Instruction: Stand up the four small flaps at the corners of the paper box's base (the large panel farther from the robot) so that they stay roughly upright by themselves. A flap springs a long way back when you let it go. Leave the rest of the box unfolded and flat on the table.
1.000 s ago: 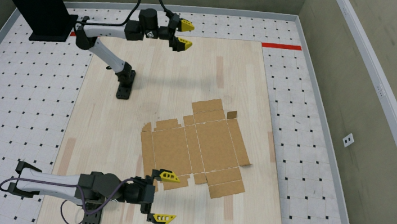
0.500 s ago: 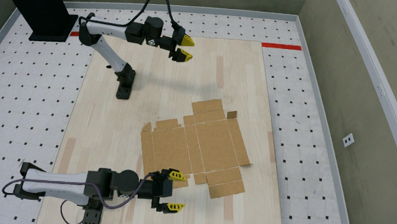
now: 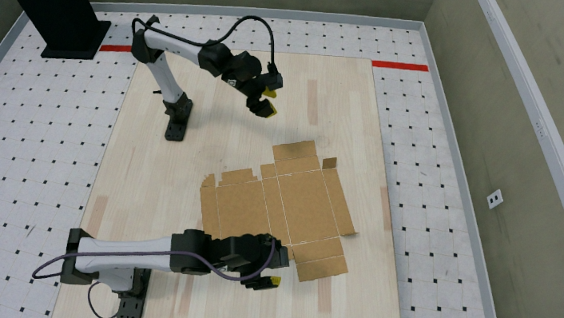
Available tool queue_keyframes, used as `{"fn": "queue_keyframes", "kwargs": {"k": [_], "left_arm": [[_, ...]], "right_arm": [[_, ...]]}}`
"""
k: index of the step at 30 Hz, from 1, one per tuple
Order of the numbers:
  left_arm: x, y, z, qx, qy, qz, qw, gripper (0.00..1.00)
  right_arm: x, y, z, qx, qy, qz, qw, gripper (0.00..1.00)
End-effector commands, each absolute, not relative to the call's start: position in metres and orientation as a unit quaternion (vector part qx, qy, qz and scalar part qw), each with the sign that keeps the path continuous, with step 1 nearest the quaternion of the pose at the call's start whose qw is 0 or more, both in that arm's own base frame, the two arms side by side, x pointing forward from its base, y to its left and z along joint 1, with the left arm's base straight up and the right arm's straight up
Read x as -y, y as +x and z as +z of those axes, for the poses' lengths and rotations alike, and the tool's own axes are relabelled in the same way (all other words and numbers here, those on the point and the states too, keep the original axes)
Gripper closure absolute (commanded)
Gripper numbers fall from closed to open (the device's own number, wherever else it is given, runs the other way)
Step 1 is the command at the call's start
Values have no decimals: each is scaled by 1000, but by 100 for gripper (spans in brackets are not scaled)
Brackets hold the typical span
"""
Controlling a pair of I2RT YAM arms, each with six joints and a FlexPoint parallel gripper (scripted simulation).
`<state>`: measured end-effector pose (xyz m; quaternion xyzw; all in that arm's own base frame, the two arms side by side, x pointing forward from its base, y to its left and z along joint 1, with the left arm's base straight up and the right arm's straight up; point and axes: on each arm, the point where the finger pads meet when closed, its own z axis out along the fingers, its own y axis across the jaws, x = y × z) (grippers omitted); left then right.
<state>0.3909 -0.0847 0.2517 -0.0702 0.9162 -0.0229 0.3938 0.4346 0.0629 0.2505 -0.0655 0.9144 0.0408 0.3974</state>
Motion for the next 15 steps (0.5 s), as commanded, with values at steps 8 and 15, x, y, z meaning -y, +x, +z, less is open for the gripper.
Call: {"fn": "queue_keyframes", "kwargs": {"k": [8,15], "left_arm": [[122,386,179,-974,-130,-35,183,23],[144,378,121,-983,-137,-27,115,23]], "right_arm": [[-101,442,172,-975,-112,66,180,23],[-122,453,126,-984,-116,73,118,23]]}}
